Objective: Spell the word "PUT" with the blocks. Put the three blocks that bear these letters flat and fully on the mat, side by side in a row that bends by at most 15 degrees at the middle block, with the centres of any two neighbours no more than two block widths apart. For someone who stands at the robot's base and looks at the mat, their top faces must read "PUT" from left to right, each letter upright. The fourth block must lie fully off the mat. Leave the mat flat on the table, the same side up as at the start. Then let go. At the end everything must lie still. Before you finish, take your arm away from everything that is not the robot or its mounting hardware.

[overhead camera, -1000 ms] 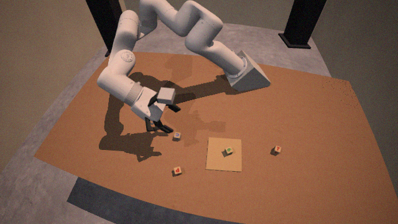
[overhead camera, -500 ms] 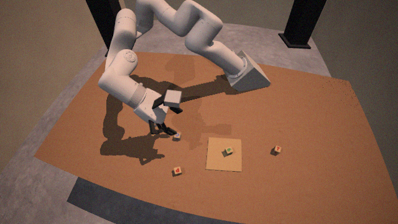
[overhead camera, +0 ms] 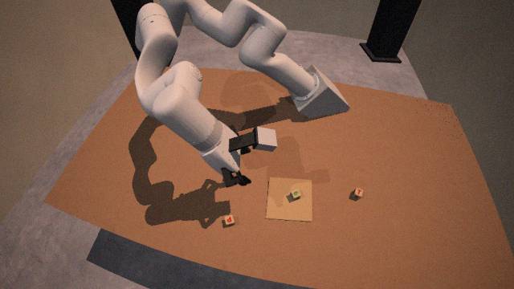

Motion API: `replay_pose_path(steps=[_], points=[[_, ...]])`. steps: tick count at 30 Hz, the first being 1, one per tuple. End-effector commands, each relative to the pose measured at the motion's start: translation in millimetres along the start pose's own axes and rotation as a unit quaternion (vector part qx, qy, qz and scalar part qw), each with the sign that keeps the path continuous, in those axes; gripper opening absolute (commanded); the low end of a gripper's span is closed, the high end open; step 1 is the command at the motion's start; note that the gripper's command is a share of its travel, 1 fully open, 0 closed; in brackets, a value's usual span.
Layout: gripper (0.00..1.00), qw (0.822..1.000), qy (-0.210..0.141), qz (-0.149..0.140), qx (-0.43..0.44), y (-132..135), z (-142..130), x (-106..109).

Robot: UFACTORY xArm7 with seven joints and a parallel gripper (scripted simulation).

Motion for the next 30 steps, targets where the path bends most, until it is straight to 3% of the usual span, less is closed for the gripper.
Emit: replay_pose_path(steps=[1,10,12,14,17,20,30], points=[[1.00,0.998,-0.059,0.019,0.031,18,35,-9],[1.00,0.984,-0.147,0.028,0.098,34,104,-31],[1.00,0.984,-0.147,0.028,0.098,34,104,-31],[1.00,0.974,-0.181,0.028,0.130,36,136,-44],[1.00,0.972,-0.190,0.027,0.139,36,145,-48],[1.00,0.962,-0.215,0.024,0.167,35,173,-60],[1.00,0.961,-0.217,0.024,0.170,34,175,-61]])
Point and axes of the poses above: the point where the finger pads meet when closed, its own x axis back along the fingers, its own y axis across the jaws, z = x × y, the point moved 9 cm from there along x, back along the fingers, and after that the axes turned 1 degree about x, right-handed, at the moved point
